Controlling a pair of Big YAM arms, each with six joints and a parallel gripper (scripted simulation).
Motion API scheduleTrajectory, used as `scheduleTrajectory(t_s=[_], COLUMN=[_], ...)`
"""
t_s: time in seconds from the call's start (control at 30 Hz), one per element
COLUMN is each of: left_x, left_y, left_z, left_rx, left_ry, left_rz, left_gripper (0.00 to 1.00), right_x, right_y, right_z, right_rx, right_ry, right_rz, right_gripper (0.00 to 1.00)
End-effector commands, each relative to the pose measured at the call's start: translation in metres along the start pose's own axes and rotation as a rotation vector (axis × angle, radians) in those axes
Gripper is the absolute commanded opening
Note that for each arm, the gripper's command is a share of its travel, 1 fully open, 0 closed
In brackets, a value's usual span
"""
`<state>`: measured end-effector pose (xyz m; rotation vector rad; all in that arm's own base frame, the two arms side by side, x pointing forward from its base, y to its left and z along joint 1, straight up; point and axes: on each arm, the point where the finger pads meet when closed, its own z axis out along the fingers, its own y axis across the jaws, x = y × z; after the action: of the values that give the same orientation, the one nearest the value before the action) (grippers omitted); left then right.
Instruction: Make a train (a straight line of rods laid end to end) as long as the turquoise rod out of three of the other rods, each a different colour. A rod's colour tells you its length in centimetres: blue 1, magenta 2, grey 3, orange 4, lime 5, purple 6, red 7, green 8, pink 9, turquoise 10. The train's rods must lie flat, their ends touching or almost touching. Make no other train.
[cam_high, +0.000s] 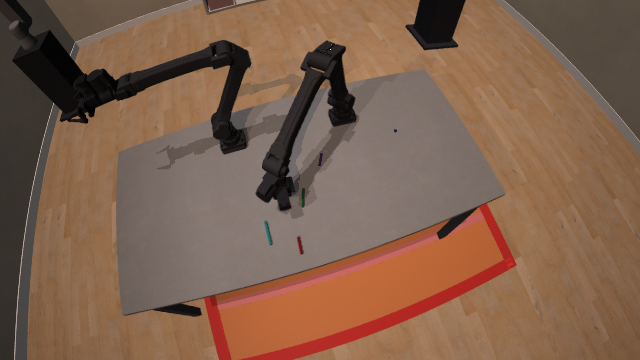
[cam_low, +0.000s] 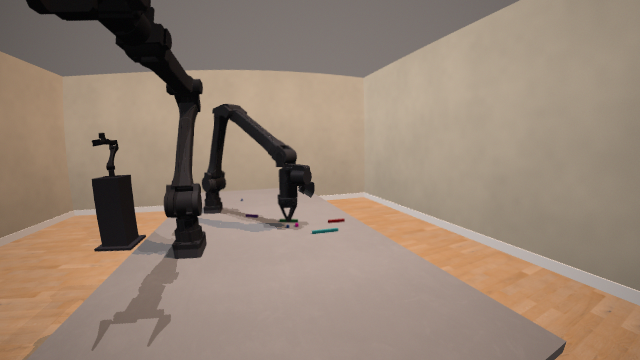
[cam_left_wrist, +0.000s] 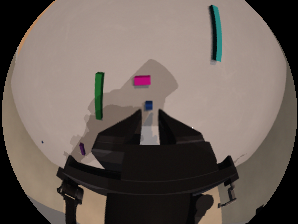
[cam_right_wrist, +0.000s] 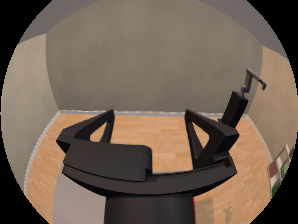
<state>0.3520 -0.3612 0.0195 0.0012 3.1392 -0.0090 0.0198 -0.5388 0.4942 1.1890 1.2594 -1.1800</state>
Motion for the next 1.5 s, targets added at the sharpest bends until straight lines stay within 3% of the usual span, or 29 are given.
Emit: scheduleTrajectory(t_s=[0.0,0.13,0.4,1.47], left_x=[0.004,-0.001,0.002,0.002], left_y=[-0.002,-0.007,-0.004,-0.004], left_z=[0.012,0.003,0.013,0.011], left_rx=[-0.009,0.011,-0.004,-0.001], left_ry=[0.002,-0.018,-0.003,-0.006], left_rz=[-0.009,-0.009,-0.009,-0.009], left_gripper=[0.23,0.23,0.23,0.23], right_x=[-0.006,-0.006,-0.006,-0.006], right_y=[-0.003,-0.003,-0.003,-0.003], right_z=[0.006,0.006,0.006,0.006], right_rx=[0.009,0.009,0.009,0.009], right_ry=[-0.025,-0.025,-0.025,-0.025], right_rz=[0.017,0.017,0.017,0.017], right_gripper=[1.00,1.00,1.00,1.00])
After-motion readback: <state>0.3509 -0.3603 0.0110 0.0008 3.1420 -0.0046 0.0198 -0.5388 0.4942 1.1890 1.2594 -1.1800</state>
